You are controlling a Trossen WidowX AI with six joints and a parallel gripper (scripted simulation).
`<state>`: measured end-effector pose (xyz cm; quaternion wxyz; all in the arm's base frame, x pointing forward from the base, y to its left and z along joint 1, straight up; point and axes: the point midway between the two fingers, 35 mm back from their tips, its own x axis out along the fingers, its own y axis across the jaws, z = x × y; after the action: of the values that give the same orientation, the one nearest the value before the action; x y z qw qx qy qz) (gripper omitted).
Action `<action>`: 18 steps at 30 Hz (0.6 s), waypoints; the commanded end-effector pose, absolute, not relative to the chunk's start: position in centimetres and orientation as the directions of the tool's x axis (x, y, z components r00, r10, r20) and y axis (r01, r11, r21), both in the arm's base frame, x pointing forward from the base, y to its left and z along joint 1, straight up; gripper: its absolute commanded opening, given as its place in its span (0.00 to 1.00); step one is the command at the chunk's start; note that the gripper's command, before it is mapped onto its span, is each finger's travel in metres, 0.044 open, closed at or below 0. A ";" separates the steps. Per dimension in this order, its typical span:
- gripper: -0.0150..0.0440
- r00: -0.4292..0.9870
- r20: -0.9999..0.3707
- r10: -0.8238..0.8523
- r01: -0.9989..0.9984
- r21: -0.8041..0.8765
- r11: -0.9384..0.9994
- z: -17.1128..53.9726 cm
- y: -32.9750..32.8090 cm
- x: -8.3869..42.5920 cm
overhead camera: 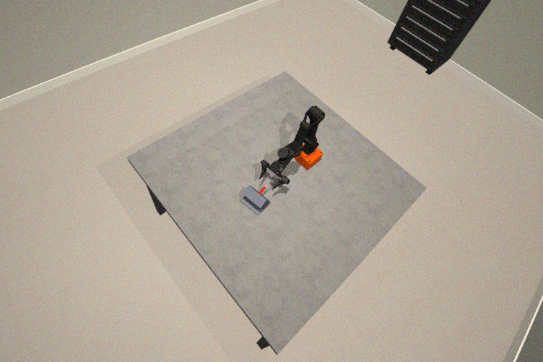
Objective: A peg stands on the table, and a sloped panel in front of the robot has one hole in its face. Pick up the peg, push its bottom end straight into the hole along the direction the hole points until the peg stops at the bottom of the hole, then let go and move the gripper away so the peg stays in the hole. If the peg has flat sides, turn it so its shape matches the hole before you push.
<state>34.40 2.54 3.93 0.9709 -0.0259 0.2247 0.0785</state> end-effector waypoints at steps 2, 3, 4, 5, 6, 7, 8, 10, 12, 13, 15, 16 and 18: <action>1.00 0.887 -0.439 0.144 -0.169 -0.018 0.985 4.2 2.5 34.0; 1.00 0.887 -0.439 0.144 -0.169 -0.018 0.985 4.2 2.5 34.0; 1.00 0.887 -0.439 0.144 -0.169 -0.018 0.985 4.3 2.5 33.9; 1.00 0.887 -0.439 0.144 -0.169 -0.018 0.985 4.3 2.5 33.8; 1.00 0.887 -0.439 0.144 -0.169 -0.018 0.985 4.4 2.5 33.8; 1.00 0.887 -0.439 0.144 -0.169 -0.018 0.985 4.4 2.5 33.7; 1.00 0.887 -0.439 0.144 -0.169 -0.018 0.986 4.4 2.5 33.7; 1.00 0.887 -0.439 0.144 -0.168 -0.018 0.986 4.5 2.4 33.6; 1.00 0.887 -0.439 0.143 -0.168 -0.018 0.986 4.6 2.4 33.4; 1.00 0.887 -0.439 0.143 -0.168 -0.018 0.986 4.6 2.4 33.4; 1.00 0.887 -0.439 0.143 -0.168 -0.018 0.986 4.7 2.4 33.3; 1.00 0.887 -0.439 0.143 -0.168 -0.018 0.986 4.8 2.4 33.2; 1.00 0.887 -0.439 0.143 -0.168 -0.018 0.986 4.8 2.3 33.1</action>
<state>33.38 2.31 4.69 0.9709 -0.0255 0.2249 0.0779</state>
